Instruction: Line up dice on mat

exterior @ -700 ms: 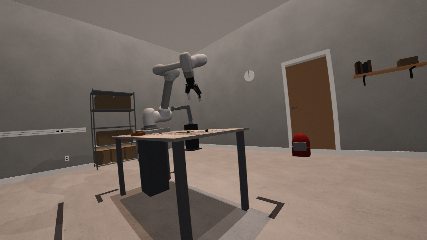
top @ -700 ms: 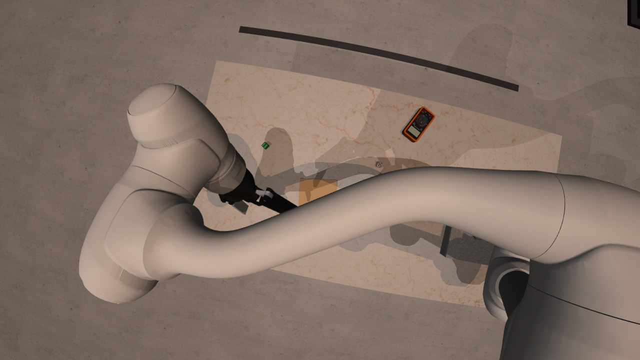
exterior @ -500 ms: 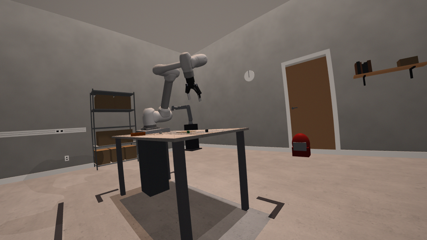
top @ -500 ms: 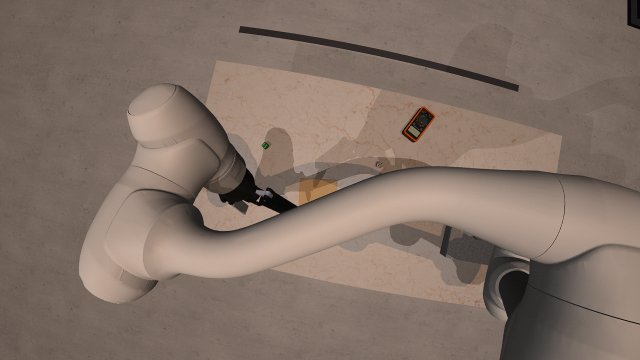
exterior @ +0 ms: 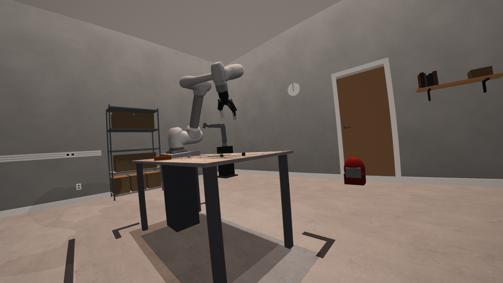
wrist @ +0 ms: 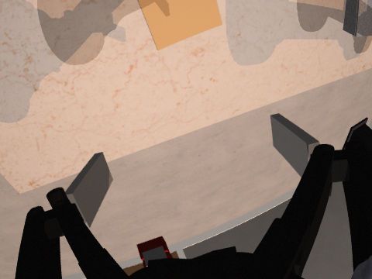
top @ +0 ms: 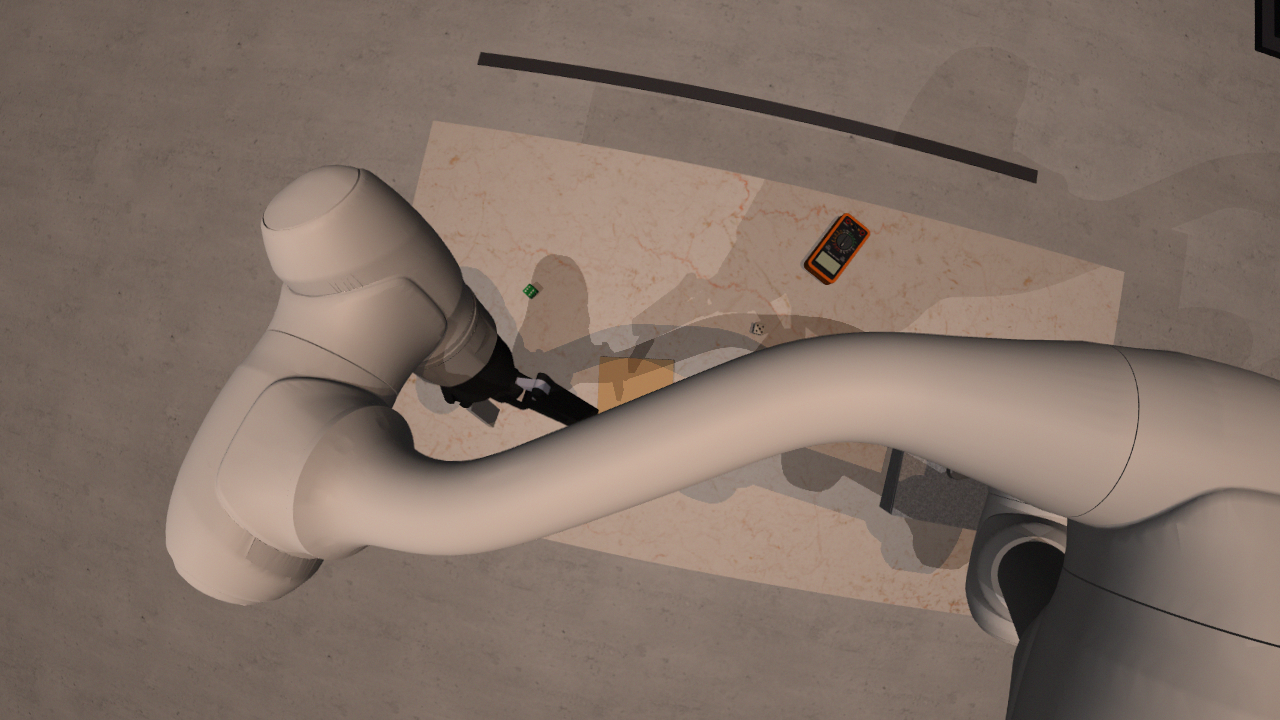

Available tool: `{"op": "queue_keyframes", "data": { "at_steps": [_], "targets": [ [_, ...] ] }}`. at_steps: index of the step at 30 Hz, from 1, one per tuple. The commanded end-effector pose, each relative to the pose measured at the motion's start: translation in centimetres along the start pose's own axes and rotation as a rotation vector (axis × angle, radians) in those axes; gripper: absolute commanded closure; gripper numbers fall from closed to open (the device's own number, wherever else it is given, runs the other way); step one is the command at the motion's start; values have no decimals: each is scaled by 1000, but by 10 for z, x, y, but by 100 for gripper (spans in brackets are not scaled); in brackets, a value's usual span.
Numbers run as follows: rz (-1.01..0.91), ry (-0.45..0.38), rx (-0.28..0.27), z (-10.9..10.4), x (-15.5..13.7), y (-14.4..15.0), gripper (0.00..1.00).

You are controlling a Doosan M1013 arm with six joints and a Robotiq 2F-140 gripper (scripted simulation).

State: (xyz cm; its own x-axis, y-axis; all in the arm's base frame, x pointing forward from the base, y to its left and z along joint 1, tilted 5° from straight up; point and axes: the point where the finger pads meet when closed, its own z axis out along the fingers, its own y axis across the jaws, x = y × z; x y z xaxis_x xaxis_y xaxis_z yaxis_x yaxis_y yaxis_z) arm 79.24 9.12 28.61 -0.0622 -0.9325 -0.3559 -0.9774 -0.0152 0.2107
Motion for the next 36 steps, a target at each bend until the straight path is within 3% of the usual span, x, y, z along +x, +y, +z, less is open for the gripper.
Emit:
{"op": "queue_keyframes", "data": {
  "at_steps": [1,3,4,5,6,7,8,9,13,15,18,19,20,21,22,23,28,36],
  "targets": [
    [-46,32,30,4,24,16,0],
    [-121,87,65,13,61,42,0],
    [-121,87,65,13,61,42,0],
    [-172,125,83,20,84,60,0],
    [-172,125,83,20,84,60,0],
    [-230,168,99,28,110,82,0],
    [-230,168,99,28,110,82,0],
    [-294,215,111,36,131,102,0],
    [-294,215,111,37,135,106,0],
    [-429,312,121,57,180,154,0],
    [-433,314,121,60,184,159,0],
    [-502,361,120,72,206,185,0],
    [-502,361,120,72,206,185,0],
    [-566,404,114,83,224,210,0],
    [-566,404,114,83,224,210,0],
    [-624,440,107,94,238,231,0],
    [-735,507,88,116,263,272,0],
    [-757,519,84,121,267,280,0]
  ]
}}
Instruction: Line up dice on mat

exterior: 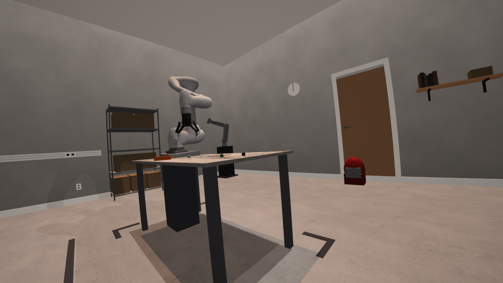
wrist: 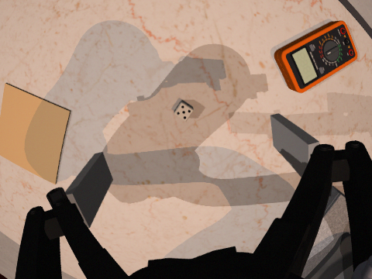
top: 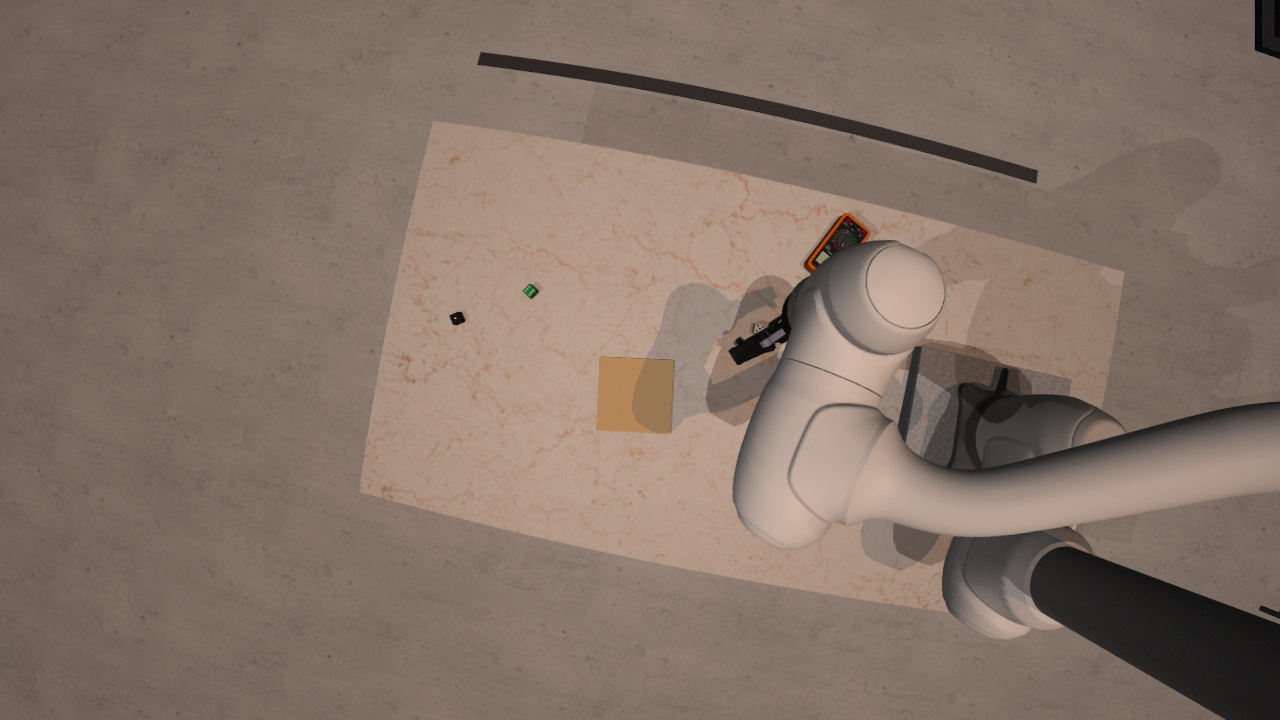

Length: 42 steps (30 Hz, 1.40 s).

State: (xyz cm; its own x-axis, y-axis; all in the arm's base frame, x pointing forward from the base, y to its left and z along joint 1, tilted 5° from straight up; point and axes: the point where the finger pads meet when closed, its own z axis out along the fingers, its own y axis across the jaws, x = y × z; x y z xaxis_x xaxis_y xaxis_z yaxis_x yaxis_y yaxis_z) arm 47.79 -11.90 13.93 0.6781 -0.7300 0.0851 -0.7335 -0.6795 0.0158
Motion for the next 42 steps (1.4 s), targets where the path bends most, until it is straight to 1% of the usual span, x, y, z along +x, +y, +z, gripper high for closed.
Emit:
{"op": "queue_keyframes", "data": {
  "at_steps": [1,11,14,17,23,26,28,30,33,42],
  "targets": [
    [0,1,1,0,0,0,0],
    [0,1,1,0,0,0,0],
    [0,0,1,7,0,0,0],
    [0,0,1,22,0,0,0],
    [0,0,1,65,1,-1,0],
    [0,0,1,82,1,-1,0],
    [0,0,1,82,1,-1,0],
    [0,0,1,89,1,-1,0],
    [0,0,1,94,1,-1,0],
    [0,0,1,95,1,-1,0]
  ]
}}
